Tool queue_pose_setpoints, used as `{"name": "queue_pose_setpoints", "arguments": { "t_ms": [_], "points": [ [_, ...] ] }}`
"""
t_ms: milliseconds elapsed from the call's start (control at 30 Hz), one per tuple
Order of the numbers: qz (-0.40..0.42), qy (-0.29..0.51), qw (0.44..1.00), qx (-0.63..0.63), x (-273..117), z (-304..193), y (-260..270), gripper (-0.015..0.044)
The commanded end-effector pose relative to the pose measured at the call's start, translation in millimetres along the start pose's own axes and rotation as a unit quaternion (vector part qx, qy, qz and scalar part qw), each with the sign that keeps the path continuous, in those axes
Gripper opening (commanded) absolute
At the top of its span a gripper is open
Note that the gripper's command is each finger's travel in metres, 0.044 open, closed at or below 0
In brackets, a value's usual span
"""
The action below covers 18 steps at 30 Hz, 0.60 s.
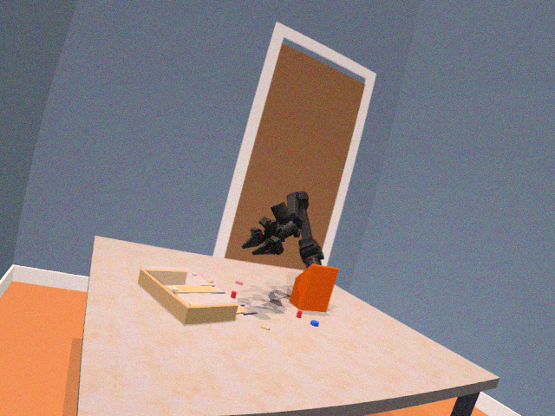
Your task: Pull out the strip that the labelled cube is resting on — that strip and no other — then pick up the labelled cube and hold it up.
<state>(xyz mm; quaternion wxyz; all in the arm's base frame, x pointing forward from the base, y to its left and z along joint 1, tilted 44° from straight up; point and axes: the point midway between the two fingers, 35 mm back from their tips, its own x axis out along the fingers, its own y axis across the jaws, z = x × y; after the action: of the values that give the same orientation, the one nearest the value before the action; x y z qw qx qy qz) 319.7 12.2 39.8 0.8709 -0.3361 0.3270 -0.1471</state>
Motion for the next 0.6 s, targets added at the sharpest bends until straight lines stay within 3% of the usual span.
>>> {"name": "queue_pose_setpoints", "arguments": {
  "t_ms": [0,467,567],
  "points": [
    [0.003,-0.004,1.0,-0.002,-5.1,-3.6,9.8,0.04],
    [0.003,-0.004,1.0,-0.002,-5.1,-3.6,9.8,0.04],
    [0.008,0.01,1.0,-0.004,0.5,-3.1,14.1,0.0321]
  ]
}}
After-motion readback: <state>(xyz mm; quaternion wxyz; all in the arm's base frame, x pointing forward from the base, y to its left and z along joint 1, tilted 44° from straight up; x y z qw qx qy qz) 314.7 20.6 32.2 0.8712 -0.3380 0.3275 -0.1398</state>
